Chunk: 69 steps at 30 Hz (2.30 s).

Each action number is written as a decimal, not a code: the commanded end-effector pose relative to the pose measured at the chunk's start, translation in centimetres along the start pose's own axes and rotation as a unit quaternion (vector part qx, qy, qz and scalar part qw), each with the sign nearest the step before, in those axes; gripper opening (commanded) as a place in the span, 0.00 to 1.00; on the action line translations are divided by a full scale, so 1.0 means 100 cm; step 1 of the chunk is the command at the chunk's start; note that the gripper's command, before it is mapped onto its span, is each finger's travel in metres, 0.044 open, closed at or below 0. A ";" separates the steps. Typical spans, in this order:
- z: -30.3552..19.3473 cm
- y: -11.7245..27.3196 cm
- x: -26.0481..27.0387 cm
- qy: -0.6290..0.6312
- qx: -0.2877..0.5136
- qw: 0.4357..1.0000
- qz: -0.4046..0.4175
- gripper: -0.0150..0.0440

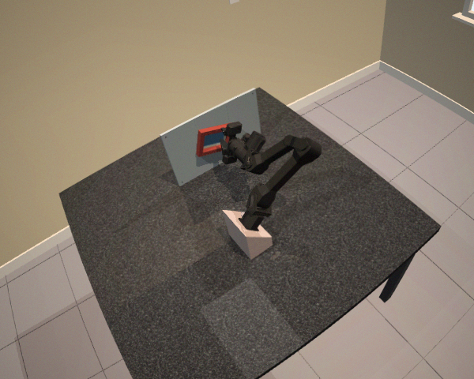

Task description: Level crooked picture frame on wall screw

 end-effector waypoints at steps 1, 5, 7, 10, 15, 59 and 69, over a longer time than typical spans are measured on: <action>0.001 -0.003 0.001 0.002 -0.002 1.000 0.000 0.69; 0.001 -0.009 0.001 0.002 -0.003 1.000 0.001 0.69; 0.001 -0.013 0.001 0.002 -0.003 1.000 0.001 0.69; 0.001 -0.017 0.001 0.002 -0.003 1.000 0.001 0.69; 0.001 -0.025 0.001 0.002 -0.003 1.000 0.001 0.69; 0.001 -0.039 0.001 0.002 -0.003 1.000 0.001 0.52; 0.001 -0.039 0.001 0.002 -0.003 1.000 0.001 0.30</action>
Point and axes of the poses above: the point midway between the two fingers, 35 mm back from their tips, its own y axis back along the fingers, its own x axis across the jaws, z = x × y, the point moved 5 cm from there along y, back along the fingers, and after that the axes turned 10 degrees about y, right-handed, at the moved point
